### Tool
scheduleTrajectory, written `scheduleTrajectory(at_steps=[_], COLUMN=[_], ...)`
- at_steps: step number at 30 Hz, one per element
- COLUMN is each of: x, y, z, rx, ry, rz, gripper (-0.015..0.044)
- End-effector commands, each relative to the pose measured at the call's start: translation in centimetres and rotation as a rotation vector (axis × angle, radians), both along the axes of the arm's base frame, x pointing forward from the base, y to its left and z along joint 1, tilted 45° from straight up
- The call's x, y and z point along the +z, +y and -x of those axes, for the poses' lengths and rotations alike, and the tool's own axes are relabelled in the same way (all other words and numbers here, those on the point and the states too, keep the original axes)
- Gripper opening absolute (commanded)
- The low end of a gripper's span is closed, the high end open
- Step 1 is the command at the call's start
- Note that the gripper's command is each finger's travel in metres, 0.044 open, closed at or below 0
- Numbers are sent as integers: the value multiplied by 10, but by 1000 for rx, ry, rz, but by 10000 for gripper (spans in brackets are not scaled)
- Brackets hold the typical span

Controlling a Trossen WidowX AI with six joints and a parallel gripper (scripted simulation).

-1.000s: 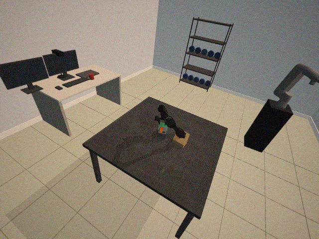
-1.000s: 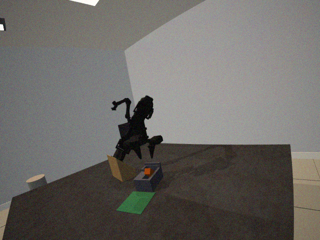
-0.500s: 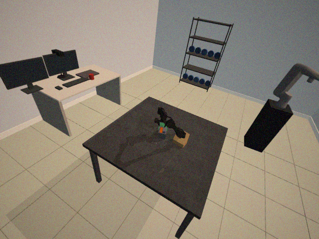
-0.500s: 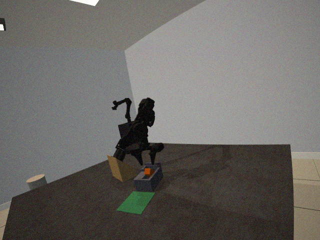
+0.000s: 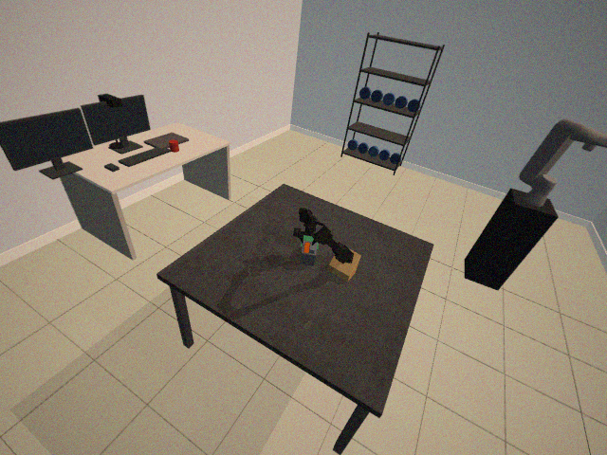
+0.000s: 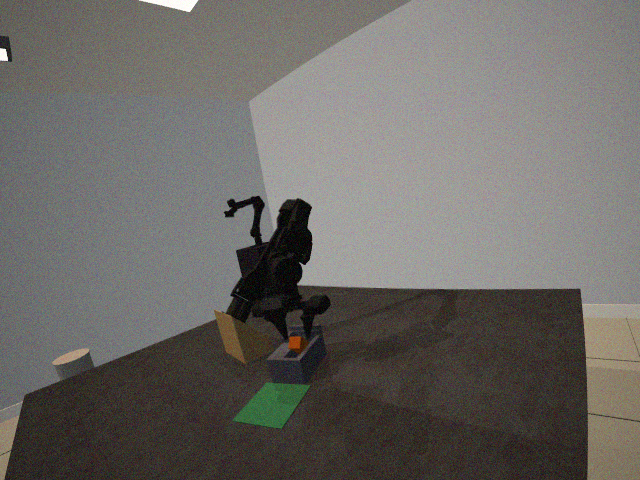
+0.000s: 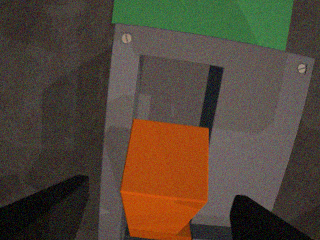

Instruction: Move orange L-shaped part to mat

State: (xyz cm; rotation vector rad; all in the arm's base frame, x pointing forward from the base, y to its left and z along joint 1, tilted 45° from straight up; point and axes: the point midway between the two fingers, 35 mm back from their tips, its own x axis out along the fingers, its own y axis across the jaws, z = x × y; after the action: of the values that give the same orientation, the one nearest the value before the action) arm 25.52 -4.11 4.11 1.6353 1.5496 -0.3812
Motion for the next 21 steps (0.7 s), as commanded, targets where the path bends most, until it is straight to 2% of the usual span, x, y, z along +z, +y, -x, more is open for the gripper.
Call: scheduleTrajectory(at_steps=[1,12,18,21], x=[-6,-15,-12,-12], y=[6,16,13,13], z=[-1,-3,-3,-3], rx=[-2,-2,2,2], ry=[4,3,0,0], rz=[-8,-10,-3,-3], gripper=[280,280,122,102])
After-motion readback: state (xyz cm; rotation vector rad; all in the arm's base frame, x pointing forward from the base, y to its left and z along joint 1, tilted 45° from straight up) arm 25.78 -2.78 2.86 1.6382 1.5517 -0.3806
